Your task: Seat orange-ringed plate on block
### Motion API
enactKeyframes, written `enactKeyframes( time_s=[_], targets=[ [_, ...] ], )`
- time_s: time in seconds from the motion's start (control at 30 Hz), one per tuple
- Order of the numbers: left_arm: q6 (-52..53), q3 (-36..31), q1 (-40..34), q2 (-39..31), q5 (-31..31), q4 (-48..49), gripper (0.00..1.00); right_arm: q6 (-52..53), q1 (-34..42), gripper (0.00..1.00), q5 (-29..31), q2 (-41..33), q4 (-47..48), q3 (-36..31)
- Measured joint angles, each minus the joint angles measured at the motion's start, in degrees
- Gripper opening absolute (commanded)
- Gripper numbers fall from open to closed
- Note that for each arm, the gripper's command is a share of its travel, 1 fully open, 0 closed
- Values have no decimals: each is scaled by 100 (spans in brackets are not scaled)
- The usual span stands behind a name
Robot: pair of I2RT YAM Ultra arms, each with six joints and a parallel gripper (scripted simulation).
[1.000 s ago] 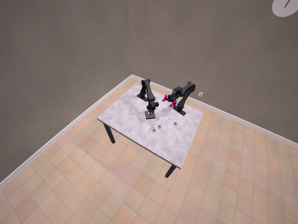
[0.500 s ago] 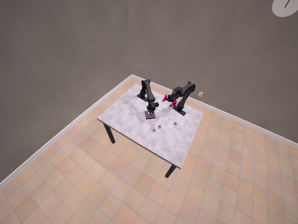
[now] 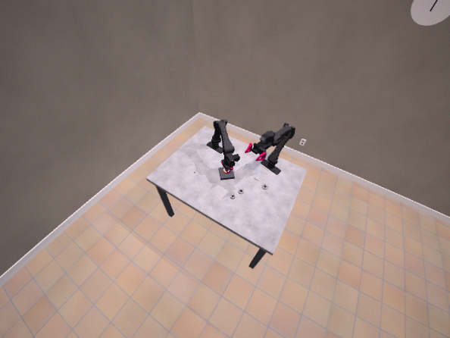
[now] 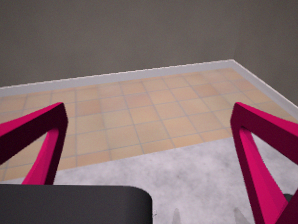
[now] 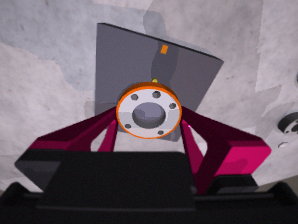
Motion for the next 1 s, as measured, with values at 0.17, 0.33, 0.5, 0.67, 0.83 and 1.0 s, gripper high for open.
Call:
enactKeyframes(
  time_s=[0.17,0.33,0.5,0.67,0.83,1.0],
  targets=[
    [0,0,0,0,0,0,100,0,0,0,0,-2,2,0],
    [0,0,0,0,0,0,100,0,0,0,0,-20,39,-35],
    [0,0,0,0,0,0,100,0,0,0,0,-26,76,-74],
    [0,0,0,0,0,0,100,0,0,0,0,-26,116,-109],
    [0,0,0,0,0,0,100,0,0,0,-2,-33,155,-144],
    [0,0,0,0,0,0,100,0,0,0,-4,-37,214,-192]
  ],
)
